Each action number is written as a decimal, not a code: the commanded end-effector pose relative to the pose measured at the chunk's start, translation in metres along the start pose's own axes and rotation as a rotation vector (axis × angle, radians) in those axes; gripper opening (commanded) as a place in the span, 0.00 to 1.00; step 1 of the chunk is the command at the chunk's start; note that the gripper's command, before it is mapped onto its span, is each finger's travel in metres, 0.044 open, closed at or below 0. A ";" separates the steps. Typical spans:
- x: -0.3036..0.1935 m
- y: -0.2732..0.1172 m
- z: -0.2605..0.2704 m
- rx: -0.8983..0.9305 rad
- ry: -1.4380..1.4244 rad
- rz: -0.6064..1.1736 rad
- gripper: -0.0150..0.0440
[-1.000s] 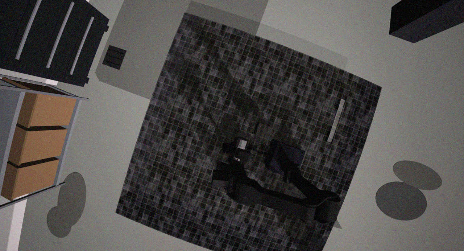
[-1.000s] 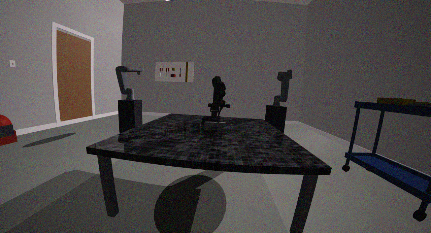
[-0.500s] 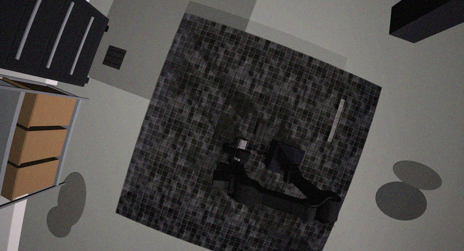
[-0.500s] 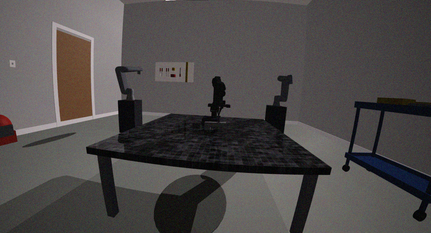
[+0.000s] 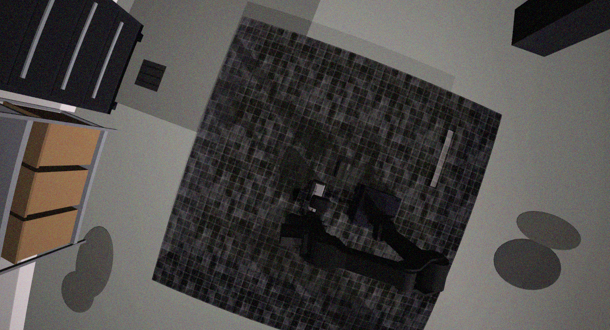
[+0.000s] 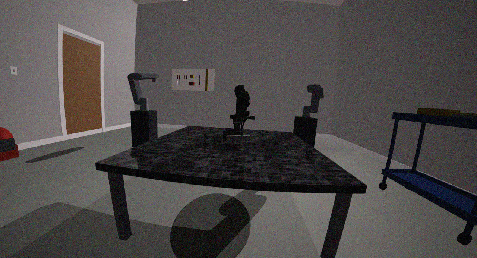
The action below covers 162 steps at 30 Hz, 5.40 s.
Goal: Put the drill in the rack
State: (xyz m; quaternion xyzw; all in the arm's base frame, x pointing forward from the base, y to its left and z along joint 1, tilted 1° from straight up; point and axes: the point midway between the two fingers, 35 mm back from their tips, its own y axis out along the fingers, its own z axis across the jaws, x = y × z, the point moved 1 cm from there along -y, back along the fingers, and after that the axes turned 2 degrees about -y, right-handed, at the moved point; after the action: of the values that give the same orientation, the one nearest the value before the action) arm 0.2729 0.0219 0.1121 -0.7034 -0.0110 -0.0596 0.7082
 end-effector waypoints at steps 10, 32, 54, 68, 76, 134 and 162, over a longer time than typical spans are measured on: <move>-0.007 0.027 0.004 0.002 -0.003 0.059 0.25; 0.006 -0.051 0.002 0.002 -0.003 0.059 0.79; 0.021 0.028 -0.136 -0.075 -1.280 0.026 1.00; -0.009 0.056 -0.158 0.039 -1.574 0.056 1.00; -0.009 0.056 -0.158 0.039 -1.574 0.056 1.00; -0.011 0.104 -0.146 0.034 -1.579 0.058 0.47; -0.011 0.104 -0.170 0.038 -1.574 0.056 0.25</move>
State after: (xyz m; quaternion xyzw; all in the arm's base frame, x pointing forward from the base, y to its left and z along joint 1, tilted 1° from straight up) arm 0.2600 -0.1409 0.0055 -0.5277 -0.4909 0.4743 0.5055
